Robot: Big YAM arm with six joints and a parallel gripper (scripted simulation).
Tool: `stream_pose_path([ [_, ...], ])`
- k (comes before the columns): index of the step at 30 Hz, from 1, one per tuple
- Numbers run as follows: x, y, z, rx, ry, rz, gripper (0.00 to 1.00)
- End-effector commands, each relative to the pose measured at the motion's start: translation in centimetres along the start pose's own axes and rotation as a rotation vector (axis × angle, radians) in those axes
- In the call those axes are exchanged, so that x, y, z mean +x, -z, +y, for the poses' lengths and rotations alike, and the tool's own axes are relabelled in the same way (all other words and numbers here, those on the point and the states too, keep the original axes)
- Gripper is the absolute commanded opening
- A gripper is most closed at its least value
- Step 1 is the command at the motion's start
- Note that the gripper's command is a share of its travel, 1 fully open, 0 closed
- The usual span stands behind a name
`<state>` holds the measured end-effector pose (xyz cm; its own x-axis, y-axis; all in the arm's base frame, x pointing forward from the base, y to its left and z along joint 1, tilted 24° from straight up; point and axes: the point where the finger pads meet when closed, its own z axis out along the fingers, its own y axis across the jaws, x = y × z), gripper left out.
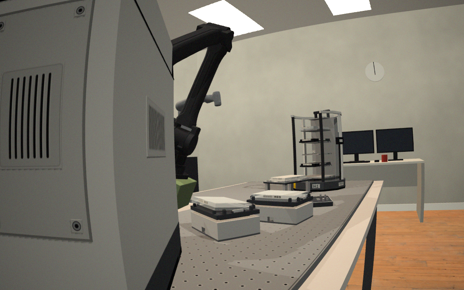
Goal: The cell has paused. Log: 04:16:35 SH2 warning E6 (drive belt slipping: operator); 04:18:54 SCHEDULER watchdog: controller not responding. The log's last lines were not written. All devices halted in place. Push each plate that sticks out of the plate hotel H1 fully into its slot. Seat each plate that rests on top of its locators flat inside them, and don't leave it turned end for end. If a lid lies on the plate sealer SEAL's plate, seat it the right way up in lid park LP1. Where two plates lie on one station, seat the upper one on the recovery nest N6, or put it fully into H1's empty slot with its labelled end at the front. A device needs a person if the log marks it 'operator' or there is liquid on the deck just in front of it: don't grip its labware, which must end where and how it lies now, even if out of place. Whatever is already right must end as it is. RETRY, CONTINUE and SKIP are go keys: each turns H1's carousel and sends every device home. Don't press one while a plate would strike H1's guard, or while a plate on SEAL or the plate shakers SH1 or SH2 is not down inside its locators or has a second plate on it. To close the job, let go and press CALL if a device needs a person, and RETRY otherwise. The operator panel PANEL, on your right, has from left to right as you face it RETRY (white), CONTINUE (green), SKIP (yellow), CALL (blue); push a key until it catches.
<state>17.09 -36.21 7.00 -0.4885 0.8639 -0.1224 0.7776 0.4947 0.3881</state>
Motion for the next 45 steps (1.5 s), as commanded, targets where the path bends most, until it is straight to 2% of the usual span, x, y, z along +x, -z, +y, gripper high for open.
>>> stream_pose_path([
  [1,-1.0,1.0,-0.1,0.005,0.009,-0.021,0.84],
  [3,-1.0,1.0,-0.1,0.005,0.009,-0.021,0.84],
  [4,-2.0,2.9,-0.2,0.014,0.019,-0.053,0.84],
  [8,-1.9,3.2,-0.3,0.014,0.017,-0.049,0.84],
  [21,-1.8,7.0,-0.2,0.018,0.020,-0.054,0.84],
  [24,-1.8,7.2,-0.2,0.017,0.019,-0.051,0.84],
  [25,-1.7,6.4,-0.7,0.008,0.007,-0.026,0.84],
  [29,-1.8,8.7,-0.2,0.019,0.020,-0.055,0.84],
  [35,-1.7,9.8,-0.4,0.015,0.014,-0.041,0.84],
  [39,-1.6,11.4,-0.2,0.022,0.021,-0.055,0.84],
  [41,-1.6,11.4,-0.2,0.022,0.021,-0.055,0.84],
  [42,-1.6,10.6,-0.7,0.011,0.008,-0.027,0.84],
  [45,-1.6,12.1,-0.3,0.019,0.016,-0.045,0.84],
])
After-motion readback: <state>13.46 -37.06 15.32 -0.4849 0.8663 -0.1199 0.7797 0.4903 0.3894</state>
